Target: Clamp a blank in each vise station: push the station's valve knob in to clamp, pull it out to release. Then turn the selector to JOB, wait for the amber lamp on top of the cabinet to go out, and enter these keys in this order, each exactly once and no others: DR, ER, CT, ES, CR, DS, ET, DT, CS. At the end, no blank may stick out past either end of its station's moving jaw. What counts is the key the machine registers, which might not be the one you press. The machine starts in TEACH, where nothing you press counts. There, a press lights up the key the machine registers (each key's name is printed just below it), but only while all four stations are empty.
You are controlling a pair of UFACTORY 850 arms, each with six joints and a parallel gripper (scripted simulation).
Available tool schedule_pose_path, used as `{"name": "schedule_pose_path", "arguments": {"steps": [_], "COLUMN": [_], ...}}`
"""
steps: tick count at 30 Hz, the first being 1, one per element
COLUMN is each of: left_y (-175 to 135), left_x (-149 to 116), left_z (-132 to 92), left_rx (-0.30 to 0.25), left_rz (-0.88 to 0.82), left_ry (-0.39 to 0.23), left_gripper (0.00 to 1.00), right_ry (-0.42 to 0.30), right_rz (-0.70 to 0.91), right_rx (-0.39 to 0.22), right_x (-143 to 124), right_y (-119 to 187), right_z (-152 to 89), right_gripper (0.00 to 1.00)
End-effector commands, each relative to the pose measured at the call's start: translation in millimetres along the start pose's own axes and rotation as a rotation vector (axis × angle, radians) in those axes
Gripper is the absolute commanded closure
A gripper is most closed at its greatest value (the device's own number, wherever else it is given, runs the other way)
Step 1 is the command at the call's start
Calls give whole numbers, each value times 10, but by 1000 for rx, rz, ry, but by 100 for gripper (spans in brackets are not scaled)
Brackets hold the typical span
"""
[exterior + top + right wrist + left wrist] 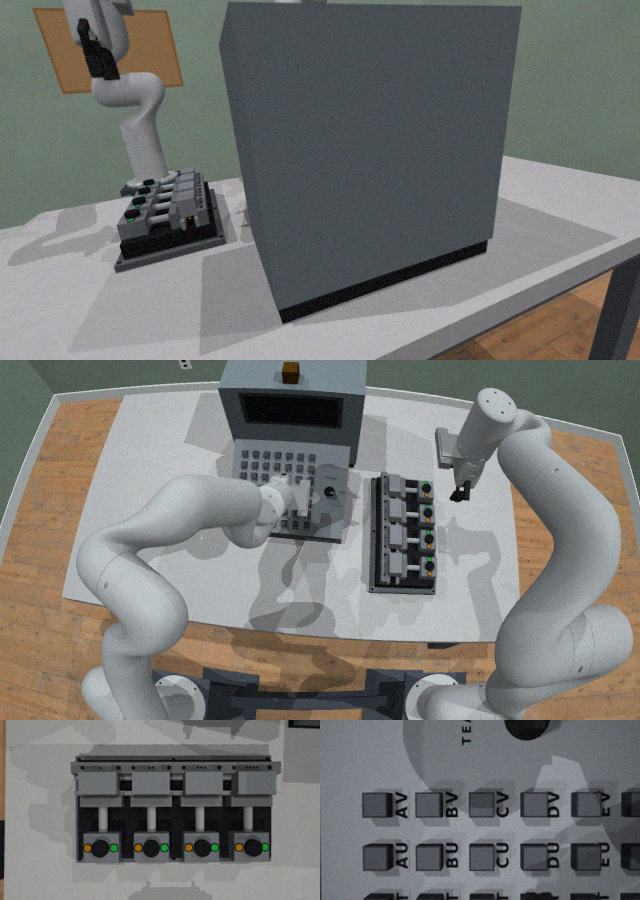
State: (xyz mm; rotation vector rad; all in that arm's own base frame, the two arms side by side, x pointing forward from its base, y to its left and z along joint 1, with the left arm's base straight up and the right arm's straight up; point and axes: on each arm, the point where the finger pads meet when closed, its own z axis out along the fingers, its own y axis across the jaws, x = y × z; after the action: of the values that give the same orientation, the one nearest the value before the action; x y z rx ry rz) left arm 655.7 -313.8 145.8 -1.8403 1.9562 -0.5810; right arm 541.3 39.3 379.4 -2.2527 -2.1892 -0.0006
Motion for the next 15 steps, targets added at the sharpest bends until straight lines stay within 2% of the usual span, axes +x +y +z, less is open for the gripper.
{"name": "schedule_pose_path", "arguments": {"steps": [1, 15], "left_y": [-10, -10], "left_x": [5, 5], "left_z": [-6, 79], "left_rx": [3, 3], "left_rz": [-1, -1], "left_ry": [1, 1], "left_gripper": [100, 100], "right_ry": [0, 0], "right_rz": [0, 0], "right_rx": [-2, -2], "right_x": [0, 0], "right_y": [6, 6], "right_z": [-11, -11], "right_gripper": [0, 0]}}
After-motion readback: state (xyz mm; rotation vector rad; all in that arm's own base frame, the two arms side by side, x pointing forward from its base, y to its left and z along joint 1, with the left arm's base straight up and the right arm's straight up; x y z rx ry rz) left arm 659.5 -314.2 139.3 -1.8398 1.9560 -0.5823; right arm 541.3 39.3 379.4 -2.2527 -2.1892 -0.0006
